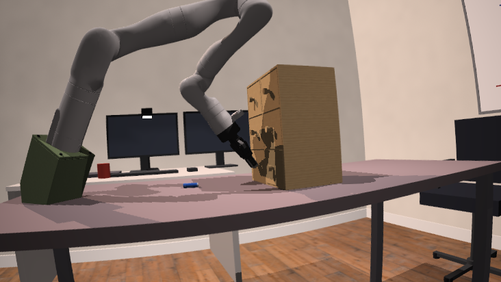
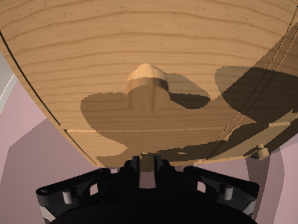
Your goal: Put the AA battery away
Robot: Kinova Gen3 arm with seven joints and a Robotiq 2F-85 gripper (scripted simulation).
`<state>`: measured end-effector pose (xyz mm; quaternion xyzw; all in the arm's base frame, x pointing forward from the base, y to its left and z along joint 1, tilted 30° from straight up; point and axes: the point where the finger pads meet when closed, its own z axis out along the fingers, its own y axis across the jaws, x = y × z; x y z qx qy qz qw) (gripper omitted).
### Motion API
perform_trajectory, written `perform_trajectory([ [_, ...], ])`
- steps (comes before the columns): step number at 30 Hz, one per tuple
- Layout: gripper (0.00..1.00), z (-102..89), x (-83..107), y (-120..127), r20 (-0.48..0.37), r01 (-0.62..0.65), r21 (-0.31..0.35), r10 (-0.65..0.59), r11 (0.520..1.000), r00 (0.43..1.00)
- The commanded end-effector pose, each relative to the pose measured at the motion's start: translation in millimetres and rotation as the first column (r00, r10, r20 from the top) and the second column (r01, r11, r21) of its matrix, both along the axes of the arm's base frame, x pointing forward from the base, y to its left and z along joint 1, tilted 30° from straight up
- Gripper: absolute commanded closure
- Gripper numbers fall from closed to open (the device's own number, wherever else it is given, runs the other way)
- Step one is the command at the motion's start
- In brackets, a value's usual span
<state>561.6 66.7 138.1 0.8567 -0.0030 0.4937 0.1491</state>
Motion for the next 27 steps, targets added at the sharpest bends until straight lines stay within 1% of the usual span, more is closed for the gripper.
perform_trajectory([
  [1, 0.87, 0.6, 0.0, 0.4, 0.001, -0.001, 0.0, 0.001, 1.0, 1.0],
  [15, 0.87, -1.5, -4.5, 0.6, 0.001, -0.001, 0.0, 0.001, 1.0, 1.0],
  [27, 0.87, -6.8, -15.6, 1.0, 0.001, -0.001, 0.0, 0.001, 1.0, 1.0],
])
